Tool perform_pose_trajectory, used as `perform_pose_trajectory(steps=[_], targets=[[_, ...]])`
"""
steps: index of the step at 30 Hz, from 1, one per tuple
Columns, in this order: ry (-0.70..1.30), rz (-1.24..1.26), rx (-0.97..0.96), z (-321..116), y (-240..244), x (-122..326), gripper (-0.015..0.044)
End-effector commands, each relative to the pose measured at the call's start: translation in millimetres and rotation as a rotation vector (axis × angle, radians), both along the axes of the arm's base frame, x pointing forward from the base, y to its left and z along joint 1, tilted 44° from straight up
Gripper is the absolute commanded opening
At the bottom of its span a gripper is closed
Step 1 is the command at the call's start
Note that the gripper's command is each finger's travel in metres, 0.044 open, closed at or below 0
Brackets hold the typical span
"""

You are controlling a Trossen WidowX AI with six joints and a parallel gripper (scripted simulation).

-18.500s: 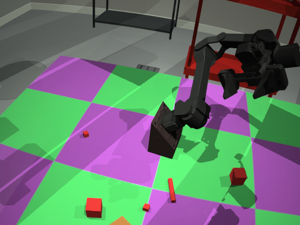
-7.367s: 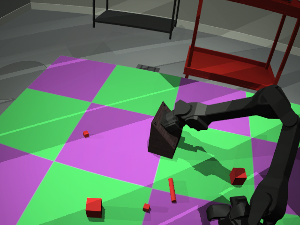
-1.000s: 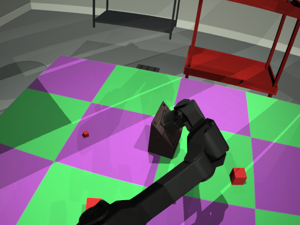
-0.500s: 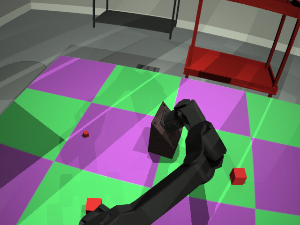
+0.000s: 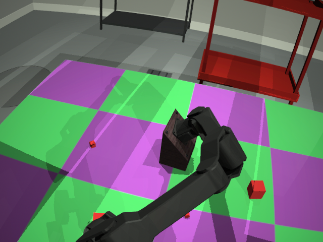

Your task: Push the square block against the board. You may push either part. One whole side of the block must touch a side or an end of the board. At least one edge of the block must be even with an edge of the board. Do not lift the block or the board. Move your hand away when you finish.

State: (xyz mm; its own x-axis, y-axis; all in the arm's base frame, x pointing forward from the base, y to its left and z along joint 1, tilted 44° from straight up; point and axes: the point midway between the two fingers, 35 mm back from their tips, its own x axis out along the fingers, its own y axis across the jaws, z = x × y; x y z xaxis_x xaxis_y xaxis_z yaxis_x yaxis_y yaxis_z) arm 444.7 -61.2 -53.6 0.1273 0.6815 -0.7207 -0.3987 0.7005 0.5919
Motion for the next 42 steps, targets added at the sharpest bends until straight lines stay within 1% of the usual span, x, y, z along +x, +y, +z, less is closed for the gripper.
perform_pose_trajectory(steps=[1, 14, 16, 19, 25, 42], targets=[[-0.007, -0.002, -0.003, -0.2, -3.3, -4.8, 0.0000], [-0.006, -0.002, -0.003, -7.8, -7.0, -24.2, 0.0000], [-0.002, -0.001, 0.001, 1.0, -13.2, -21.5, 0.0000], [-0.005, -0.002, -0.004, 31.1, -41.3, -27.7, 0.0000], [-0.006, -0.018, -0.002, 32.5, -43.9, -27.2, 0.0000], [0.371, -0.416, 0.054, 96.1, 19.0, -10.3, 0.0000]])
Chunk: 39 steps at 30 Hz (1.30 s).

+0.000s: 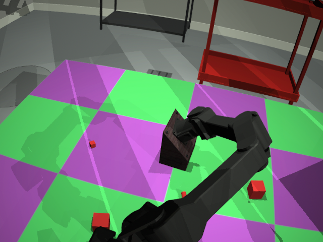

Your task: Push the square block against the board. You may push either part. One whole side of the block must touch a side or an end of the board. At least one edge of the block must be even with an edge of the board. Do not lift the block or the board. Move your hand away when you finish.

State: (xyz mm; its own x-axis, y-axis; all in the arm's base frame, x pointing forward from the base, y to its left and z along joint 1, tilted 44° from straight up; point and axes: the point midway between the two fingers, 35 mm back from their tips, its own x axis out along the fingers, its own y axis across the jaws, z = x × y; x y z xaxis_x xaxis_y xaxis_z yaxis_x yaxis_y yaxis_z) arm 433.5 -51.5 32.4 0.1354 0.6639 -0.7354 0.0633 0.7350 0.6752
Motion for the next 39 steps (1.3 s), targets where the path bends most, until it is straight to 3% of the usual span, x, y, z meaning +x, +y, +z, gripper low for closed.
perform_pose_trajectory(steps=[1, 29, 36, 39], targets=[[0.077, -0.088, 0.018, 13.9, 13.4, 1.3, 0.0000], [0.720, -0.773, 0.168, 117.6, 126.0, -14.2, 0.0000], [0.736, -0.788, 0.172, 117.7, 130.6, -14.5, 0.0000], [0.736, -0.788, 0.173, 89.4, 157.9, -8.7, 0.0000]])
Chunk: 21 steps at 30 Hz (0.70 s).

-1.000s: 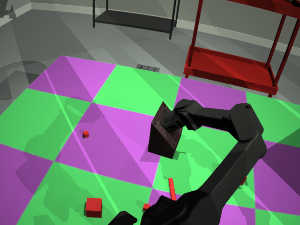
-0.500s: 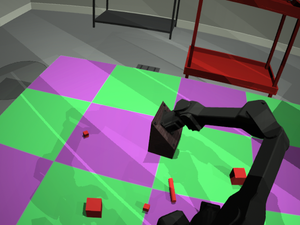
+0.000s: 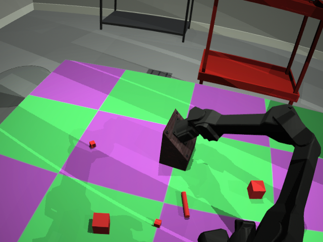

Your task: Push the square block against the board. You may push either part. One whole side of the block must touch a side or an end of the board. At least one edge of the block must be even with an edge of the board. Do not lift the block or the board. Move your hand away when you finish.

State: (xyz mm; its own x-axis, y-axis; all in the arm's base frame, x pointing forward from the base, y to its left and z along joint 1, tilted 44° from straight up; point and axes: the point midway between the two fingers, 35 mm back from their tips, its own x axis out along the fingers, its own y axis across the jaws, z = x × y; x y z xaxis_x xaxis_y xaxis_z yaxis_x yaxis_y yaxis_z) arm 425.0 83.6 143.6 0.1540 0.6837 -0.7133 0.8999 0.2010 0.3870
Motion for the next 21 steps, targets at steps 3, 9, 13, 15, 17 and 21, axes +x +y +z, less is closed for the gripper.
perform_pose_trajectory(steps=[3, 9, 13, 15, 17, 21], targets=[[0.020, 0.010, 0.002, -30.2, 31.2, 0.7, 0.0000], [0.020, 0.010, 0.002, -31.8, 29.4, 2.0, 0.0000], [0.020, 0.010, 0.001, -34.3, 26.4, 4.0, 0.0000], [0.020, 0.010, 0.001, -35.6, 24.9, 5.1, 0.0000], [0.020, 0.010, 0.001, -36.9, 23.3, 6.1, 0.0000], [0.020, 0.010, 0.001, -39.5, 20.3, 8.1, 0.0000]])
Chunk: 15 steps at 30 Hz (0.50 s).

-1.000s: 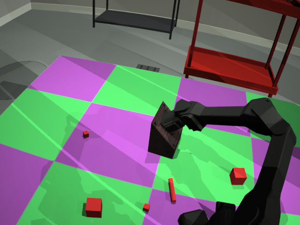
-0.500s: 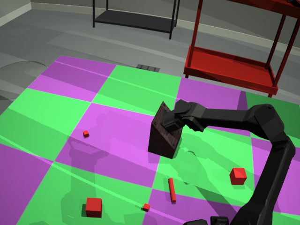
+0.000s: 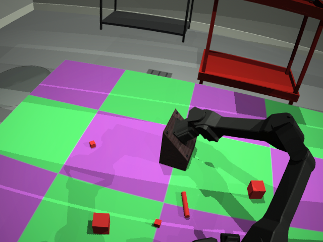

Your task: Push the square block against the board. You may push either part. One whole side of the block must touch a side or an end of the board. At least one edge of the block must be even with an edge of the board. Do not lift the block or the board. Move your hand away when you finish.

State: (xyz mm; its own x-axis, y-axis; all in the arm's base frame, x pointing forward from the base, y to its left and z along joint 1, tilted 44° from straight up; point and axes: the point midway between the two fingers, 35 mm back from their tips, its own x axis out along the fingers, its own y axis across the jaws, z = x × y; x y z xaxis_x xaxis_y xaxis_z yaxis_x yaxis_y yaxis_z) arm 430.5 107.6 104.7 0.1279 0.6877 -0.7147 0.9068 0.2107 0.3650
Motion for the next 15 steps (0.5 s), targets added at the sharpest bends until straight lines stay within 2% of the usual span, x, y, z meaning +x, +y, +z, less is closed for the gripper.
perform_pose_trajectory(steps=[1, 15], targets=[[-0.005, -0.002, -0.003, -1.3, -4.5, 3.1, 0.0000], [-0.005, -0.002, -0.003, 0.0, -3.0, 2.7, 0.0000]])
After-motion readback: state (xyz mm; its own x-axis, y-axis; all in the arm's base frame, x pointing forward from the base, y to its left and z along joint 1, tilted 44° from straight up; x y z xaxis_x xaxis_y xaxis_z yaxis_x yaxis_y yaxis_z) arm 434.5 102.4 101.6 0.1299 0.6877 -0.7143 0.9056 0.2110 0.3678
